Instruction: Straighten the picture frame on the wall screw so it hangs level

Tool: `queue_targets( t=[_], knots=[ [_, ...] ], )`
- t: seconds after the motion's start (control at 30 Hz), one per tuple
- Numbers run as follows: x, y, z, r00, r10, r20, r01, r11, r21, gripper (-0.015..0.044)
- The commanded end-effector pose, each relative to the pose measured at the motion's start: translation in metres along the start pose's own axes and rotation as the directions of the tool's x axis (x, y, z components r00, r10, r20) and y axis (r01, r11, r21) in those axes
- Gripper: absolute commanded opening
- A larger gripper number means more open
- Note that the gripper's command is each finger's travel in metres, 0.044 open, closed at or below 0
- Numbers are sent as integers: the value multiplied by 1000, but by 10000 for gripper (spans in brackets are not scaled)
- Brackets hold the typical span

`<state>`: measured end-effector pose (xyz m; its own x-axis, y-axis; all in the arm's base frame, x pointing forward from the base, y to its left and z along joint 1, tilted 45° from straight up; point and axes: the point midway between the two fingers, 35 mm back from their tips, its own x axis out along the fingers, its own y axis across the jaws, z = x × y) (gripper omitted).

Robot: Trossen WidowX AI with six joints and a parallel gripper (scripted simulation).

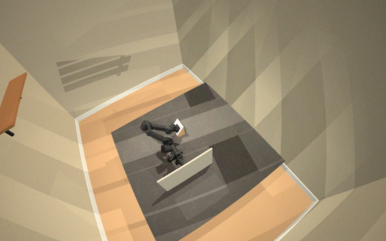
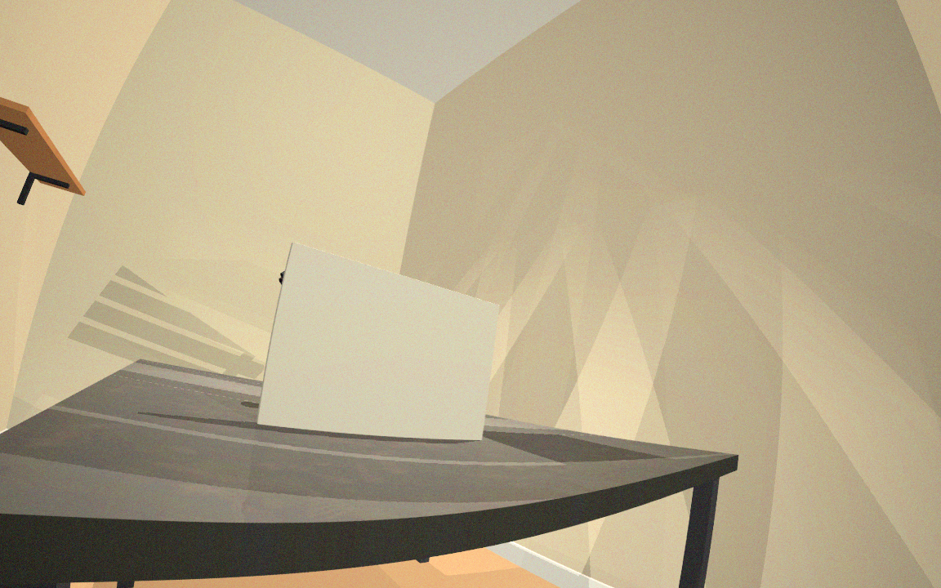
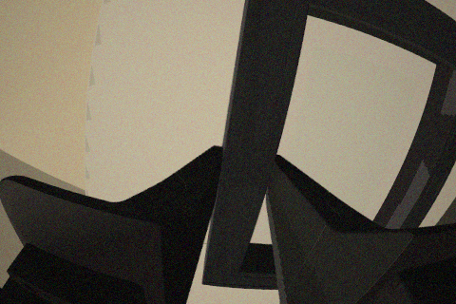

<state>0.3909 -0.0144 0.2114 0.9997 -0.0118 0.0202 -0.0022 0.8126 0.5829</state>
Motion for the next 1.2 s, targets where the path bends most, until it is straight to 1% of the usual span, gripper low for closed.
queue_targets(
  t=[0.0, 1.0, 1.17],
  knots=[
    [0, 0, 0, 1000, 0, 1, 0, 1000, 18, 0],
    [0, -2, 0, 1000, 0, 0, 0, 984, 179, 0],
    [0, -1, 0, 1000, 0, -1, 0, 987, 159, 131]
  ],
)
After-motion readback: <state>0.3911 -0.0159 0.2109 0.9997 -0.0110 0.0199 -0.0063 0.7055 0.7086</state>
